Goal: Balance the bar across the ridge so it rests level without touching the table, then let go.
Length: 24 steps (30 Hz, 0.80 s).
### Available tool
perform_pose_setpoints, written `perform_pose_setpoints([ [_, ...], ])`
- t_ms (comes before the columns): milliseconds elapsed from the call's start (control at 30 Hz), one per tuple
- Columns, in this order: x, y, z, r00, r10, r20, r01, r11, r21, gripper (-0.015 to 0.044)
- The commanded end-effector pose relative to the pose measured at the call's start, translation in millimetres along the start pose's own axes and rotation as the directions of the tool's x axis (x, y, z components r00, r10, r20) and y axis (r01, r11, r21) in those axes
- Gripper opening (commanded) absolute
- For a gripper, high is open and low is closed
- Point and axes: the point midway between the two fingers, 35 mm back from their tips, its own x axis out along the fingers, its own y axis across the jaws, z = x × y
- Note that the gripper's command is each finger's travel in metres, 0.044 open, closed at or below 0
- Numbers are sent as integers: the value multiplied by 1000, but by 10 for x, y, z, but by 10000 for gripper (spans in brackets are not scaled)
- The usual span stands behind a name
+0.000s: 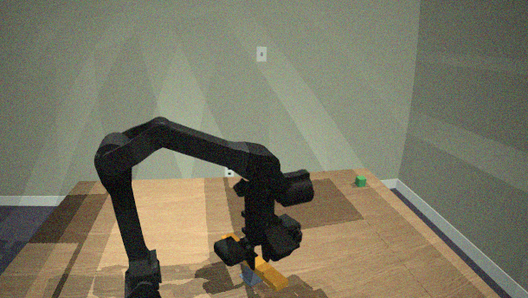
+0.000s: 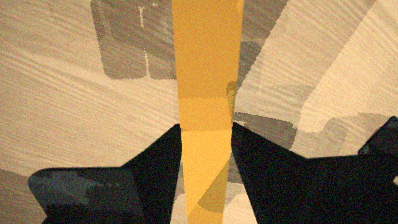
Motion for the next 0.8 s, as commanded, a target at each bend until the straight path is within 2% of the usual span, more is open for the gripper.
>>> perform_pose_setpoints([
  [0,21,-6,-2,1000,-2,-1,2,1000,0,0],
  [767,40,-8,-1,1000,-2,-1,2,1000,0,0],
])
